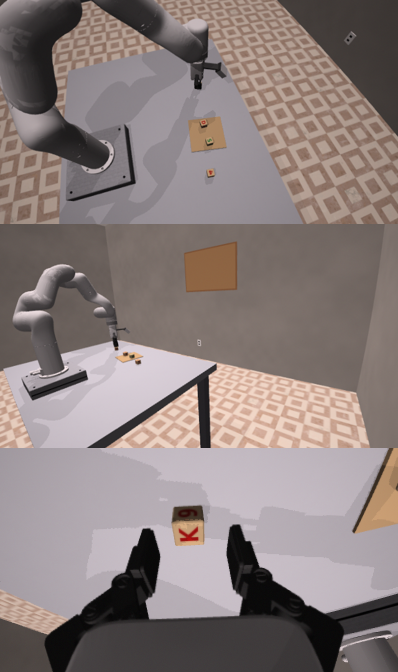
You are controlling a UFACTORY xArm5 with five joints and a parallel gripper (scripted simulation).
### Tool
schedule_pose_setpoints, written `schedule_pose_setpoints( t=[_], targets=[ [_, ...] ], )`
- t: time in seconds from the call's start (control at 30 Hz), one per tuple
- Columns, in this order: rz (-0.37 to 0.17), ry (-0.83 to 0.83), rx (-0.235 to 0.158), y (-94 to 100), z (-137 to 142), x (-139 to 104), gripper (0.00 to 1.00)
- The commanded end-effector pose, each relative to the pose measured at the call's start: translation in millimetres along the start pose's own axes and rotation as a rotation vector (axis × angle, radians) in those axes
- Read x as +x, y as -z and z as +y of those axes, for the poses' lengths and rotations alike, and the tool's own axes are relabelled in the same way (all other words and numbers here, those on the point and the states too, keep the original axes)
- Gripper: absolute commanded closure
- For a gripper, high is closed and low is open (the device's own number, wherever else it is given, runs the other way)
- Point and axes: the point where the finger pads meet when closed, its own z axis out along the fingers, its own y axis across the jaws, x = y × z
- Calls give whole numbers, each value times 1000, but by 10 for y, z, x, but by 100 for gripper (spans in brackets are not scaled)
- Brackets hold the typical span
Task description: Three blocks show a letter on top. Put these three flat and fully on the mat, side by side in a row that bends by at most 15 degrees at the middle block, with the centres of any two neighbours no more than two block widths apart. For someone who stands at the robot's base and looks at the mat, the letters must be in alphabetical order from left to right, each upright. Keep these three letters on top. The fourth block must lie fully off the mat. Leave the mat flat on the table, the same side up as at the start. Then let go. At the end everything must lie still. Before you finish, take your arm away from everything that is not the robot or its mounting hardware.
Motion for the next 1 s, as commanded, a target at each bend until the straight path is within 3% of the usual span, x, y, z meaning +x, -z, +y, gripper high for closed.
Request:
schedule_pose_setpoints(
  t=[0.0,0.57,0.97],
  targets=[
    [3,0,3,16,-11,10,37],
    [3,0,3,-34,-6,15,37],
    [3,0,3,-232,-4,17,37]
  ],
)
